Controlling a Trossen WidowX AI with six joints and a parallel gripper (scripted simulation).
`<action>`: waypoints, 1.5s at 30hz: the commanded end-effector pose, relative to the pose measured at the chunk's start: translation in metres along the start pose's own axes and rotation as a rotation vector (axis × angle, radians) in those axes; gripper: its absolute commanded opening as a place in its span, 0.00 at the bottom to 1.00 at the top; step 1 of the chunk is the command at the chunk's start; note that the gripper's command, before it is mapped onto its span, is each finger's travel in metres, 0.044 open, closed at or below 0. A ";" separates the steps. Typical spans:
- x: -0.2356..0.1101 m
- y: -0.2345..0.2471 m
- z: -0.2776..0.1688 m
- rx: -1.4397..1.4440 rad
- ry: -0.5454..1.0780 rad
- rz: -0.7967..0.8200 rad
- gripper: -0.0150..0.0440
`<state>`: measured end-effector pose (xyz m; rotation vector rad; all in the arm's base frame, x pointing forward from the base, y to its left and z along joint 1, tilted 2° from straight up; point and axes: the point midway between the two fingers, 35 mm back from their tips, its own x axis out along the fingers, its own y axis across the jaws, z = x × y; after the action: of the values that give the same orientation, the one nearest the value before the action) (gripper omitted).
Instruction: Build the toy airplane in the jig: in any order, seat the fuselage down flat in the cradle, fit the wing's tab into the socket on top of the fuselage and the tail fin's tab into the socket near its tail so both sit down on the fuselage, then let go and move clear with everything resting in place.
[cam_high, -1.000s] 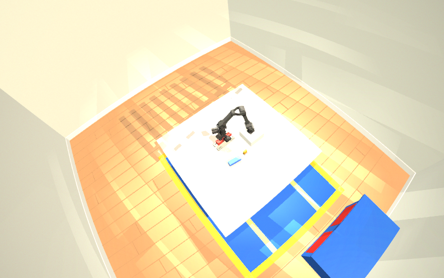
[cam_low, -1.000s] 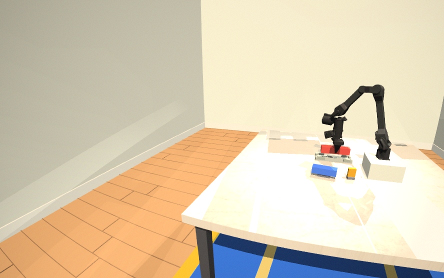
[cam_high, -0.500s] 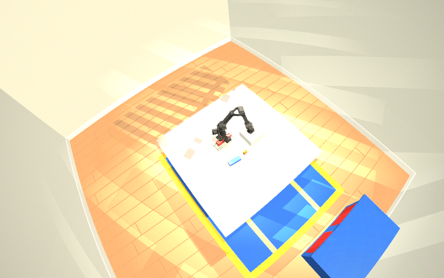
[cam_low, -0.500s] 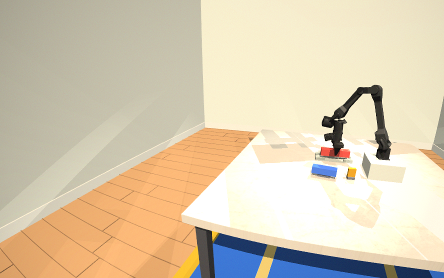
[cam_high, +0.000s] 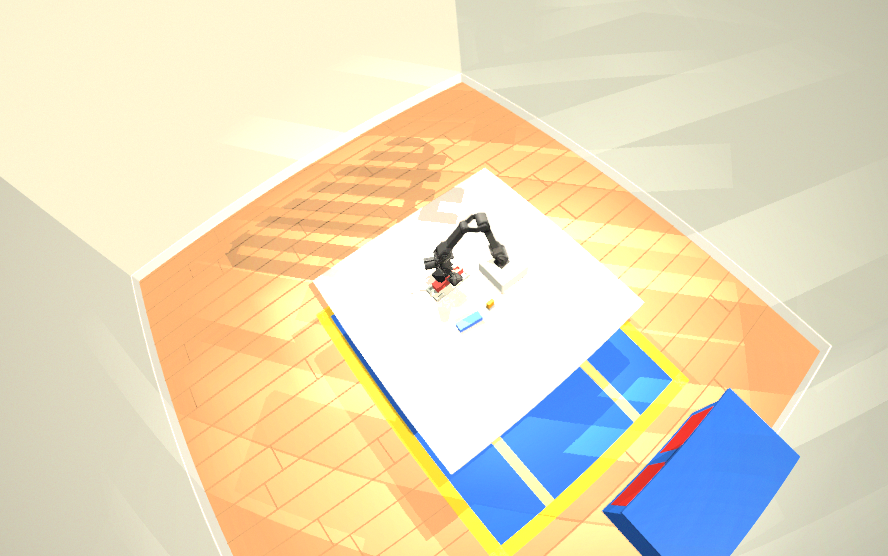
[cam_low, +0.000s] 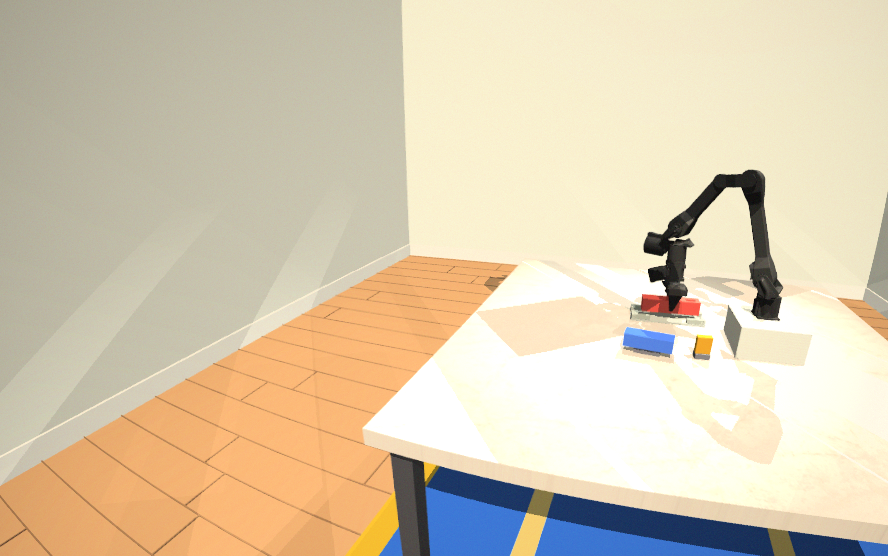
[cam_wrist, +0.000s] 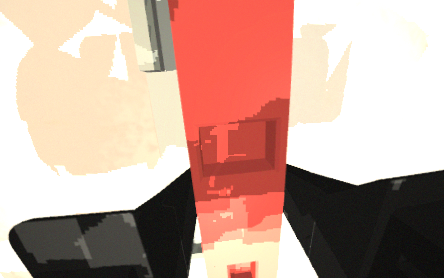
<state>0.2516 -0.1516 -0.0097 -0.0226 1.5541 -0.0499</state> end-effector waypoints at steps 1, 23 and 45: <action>0.000 0.000 0.000 0.000 0.000 0.000 0.75; -0.107 -0.001 0.000 -0.005 -0.003 0.001 1.00; -0.100 0.067 0.056 0.192 -0.007 0.010 1.00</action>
<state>0.2819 -0.1212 0.0913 0.1418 1.5387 -0.2031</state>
